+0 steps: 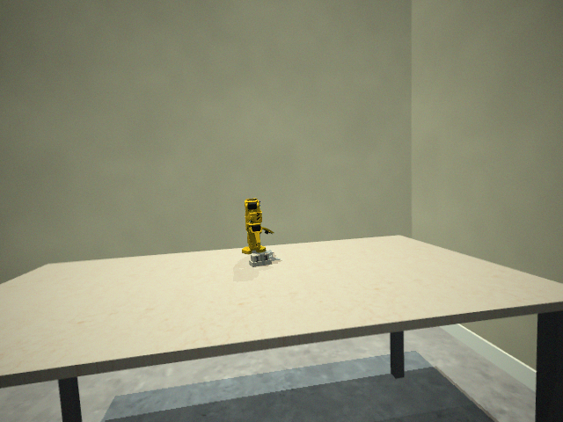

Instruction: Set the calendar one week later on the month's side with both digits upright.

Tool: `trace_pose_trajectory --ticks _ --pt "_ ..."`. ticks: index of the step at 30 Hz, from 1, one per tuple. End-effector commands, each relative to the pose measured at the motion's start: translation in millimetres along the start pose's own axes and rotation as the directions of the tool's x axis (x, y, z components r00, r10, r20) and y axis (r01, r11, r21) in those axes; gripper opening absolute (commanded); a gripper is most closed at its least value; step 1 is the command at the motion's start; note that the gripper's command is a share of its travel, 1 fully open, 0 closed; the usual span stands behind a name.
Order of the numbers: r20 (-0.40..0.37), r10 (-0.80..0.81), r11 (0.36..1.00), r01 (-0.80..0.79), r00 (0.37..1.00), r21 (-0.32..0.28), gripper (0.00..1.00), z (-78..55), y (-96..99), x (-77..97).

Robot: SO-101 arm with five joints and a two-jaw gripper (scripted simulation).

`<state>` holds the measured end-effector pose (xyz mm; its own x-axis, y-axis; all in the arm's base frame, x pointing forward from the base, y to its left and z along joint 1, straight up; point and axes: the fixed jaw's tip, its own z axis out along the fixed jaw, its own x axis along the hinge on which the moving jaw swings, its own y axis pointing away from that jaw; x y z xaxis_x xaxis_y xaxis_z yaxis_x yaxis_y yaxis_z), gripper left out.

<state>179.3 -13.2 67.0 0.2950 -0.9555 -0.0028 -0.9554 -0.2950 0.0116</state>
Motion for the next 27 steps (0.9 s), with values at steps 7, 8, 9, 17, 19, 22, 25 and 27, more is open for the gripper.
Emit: trace_pose_trajectory --ticks 7,8,9,17,19,22,25,27 --pt "-0.012 0.057 0.998 -0.056 0.998 0.040 0.35 -5.8 -6.9 6.6" --pt "-0.012 0.057 0.998 -0.056 0.998 0.040 0.35 -5.8 -6.9 6.6" --pt "-0.012 0.057 0.998 -0.056 0.998 0.040 0.35 -5.8 -6.9 6.6" --pt "-0.012 0.057 0.998 -0.056 0.998 0.040 0.35 -5.8 -6.9 6.6" --pt "-0.012 0.057 0.998 -0.056 0.998 0.040 0.35 -5.8 -6.9 6.6" --pt "-0.012 0.057 0.998 -0.056 0.998 0.040 0.35 -5.8 -6.9 6.6" --pt "-0.012 0.057 0.998 -0.056 0.998 0.040 0.35 -5.7 -6.9 6.6" --pt "-0.012 0.057 0.998 -0.056 0.998 0.040 0.35 -5.4 -7.0 6.6"
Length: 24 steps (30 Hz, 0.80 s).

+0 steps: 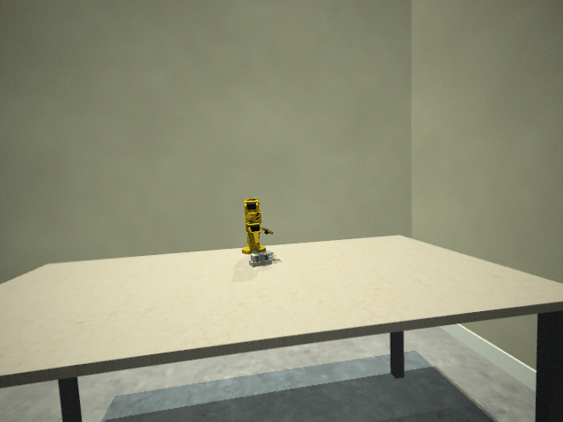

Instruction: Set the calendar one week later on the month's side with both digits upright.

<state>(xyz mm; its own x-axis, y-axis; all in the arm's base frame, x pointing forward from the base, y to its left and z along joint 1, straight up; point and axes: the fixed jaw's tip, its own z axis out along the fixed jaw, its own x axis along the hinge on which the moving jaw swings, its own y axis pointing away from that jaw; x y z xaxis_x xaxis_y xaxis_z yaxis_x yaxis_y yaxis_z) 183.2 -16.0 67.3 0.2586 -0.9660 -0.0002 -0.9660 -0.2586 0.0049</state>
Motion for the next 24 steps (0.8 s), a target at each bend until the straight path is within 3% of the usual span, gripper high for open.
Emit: trace_pose_trajectory --ticks 1,12,24 --pt "-0.010 0.019 0.999 -0.019 1.000 0.034 0.35 -4.7 -4.3 2.7" --pt "-0.010 0.019 0.999 -0.019 1.000 0.034 0.35 3.0 -5.4 3.1" --pt "-0.010 0.019 0.999 -0.019 1.000 0.034 0.35 22.1 -6.4 3.4"
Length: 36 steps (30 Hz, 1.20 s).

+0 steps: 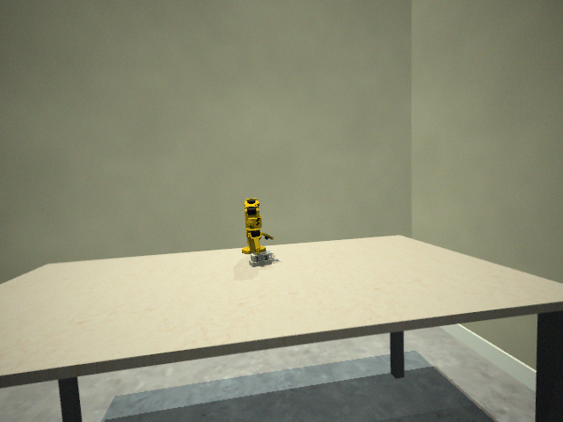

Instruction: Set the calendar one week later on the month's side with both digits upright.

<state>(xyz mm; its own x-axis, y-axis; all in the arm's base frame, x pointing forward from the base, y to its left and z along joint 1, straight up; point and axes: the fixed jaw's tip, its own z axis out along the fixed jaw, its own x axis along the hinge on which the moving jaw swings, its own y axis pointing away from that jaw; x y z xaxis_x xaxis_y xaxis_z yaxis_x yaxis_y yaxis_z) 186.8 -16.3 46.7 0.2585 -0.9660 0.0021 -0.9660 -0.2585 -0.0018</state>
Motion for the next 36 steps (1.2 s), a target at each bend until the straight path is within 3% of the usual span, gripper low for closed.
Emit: trace_pose_trajectory --ticks 1,14,36 --pt "-0.007 0.019 0.999 -0.019 1.000 0.027 0.35 3.1 -2.7 2.1" --pt "-0.007 0.019 0.999 -0.019 1.000 0.027 0.35 13.4 -2.1 1.9" --pt "-0.007 0.019 0.999 -0.019 1.000 0.027 0.32 14.1 -3.8 1.9"
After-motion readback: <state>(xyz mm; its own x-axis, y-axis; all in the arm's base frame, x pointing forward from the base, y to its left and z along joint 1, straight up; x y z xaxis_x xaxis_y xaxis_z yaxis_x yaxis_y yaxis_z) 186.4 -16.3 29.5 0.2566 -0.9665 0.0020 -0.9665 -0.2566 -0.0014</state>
